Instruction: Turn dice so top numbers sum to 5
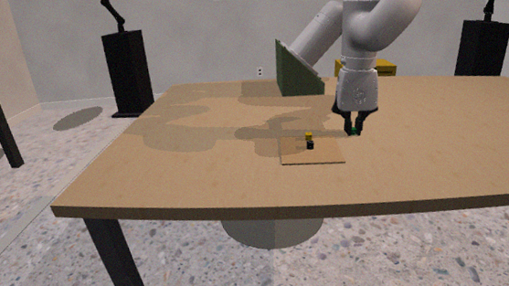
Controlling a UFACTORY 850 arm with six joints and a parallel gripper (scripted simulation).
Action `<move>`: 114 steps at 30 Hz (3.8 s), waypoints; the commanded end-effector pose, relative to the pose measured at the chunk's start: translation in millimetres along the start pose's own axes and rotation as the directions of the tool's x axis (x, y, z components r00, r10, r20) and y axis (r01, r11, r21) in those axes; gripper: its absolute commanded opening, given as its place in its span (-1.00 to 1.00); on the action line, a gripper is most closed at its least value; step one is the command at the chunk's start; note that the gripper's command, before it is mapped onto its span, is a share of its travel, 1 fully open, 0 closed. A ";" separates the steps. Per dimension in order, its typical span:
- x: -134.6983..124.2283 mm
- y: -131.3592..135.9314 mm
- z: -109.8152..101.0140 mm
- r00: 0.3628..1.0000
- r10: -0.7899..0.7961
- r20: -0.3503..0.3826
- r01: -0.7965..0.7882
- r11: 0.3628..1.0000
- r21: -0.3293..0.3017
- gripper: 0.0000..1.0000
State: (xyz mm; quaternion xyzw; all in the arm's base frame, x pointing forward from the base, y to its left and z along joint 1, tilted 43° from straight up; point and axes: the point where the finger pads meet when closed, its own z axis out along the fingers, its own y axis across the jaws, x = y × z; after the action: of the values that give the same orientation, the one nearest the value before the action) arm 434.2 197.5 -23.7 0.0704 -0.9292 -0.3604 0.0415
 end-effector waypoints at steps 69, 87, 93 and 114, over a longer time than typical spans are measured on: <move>-43.6 -33.8 -102.7 1.000 0.021 0.004 -0.021 1.000 -0.006 -0.78; -122.9 -130.8 -105.2 0.997 0.079 0.001 -0.079 0.997 0.000 -0.78; -122.9 -130.8 -105.2 0.997 0.079 0.001 -0.079 0.997 0.000 -0.78; -123.0 -130.8 -71.4 0.997 0.079 0.001 -0.079 0.997 0.000 -0.78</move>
State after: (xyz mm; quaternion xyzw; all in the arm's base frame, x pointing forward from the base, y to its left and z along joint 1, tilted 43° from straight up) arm 577.3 68.8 -56.6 0.0333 -0.9312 -0.3586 0.0568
